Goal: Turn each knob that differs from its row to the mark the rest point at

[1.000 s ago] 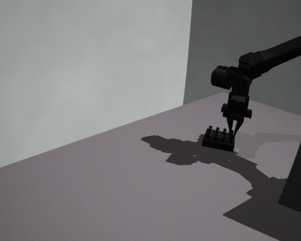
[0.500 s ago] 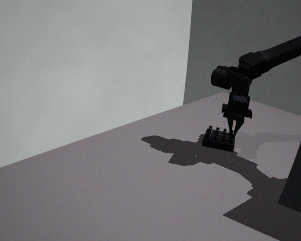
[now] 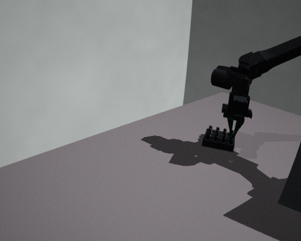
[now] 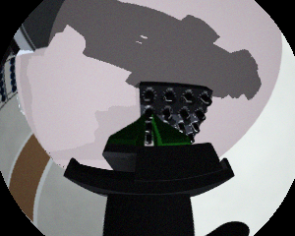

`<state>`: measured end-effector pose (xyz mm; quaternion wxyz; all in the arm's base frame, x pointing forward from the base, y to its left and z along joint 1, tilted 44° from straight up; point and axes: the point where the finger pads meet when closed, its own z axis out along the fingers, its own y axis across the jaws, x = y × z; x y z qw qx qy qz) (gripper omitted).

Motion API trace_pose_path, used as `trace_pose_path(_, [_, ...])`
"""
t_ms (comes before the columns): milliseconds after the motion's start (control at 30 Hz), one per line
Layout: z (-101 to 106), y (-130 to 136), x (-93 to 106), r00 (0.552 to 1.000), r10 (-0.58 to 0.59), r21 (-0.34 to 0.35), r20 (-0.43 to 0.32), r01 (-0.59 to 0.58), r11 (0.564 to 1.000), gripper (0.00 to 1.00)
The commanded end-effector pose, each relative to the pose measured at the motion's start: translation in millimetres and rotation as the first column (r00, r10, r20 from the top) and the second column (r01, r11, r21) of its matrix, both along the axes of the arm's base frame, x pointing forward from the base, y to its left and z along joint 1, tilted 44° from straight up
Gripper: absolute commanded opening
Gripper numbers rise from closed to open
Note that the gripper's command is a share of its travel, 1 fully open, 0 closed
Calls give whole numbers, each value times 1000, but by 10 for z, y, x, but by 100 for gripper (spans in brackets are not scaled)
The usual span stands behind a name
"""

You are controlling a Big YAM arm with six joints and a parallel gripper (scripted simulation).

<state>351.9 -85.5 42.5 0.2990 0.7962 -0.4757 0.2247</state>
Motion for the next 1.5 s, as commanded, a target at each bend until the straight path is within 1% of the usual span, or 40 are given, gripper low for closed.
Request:
trace_pose_path(0, [-10,13,60,1000,9,5,0,-9,1000,18])
trace_pose_path(767, [1,23,63,1000,7,6,4,-7,1000,18])
trace_pose_path(833, [54,78,85,1000,11,7,12,-11,1000,18])
trace_pose_path(900, [171,132,169,999,16,11,46,-16,1000,18])
trace_pose_path(1133, [316,261,157,999,16,12,50,-16,1000,18])
trace_pose_path(1200, [316,261,157,999,16,12,50,-16,1000,18])
trace_pose_path(1467, [434,374,144,999,15,14,51,-16,1000,18])
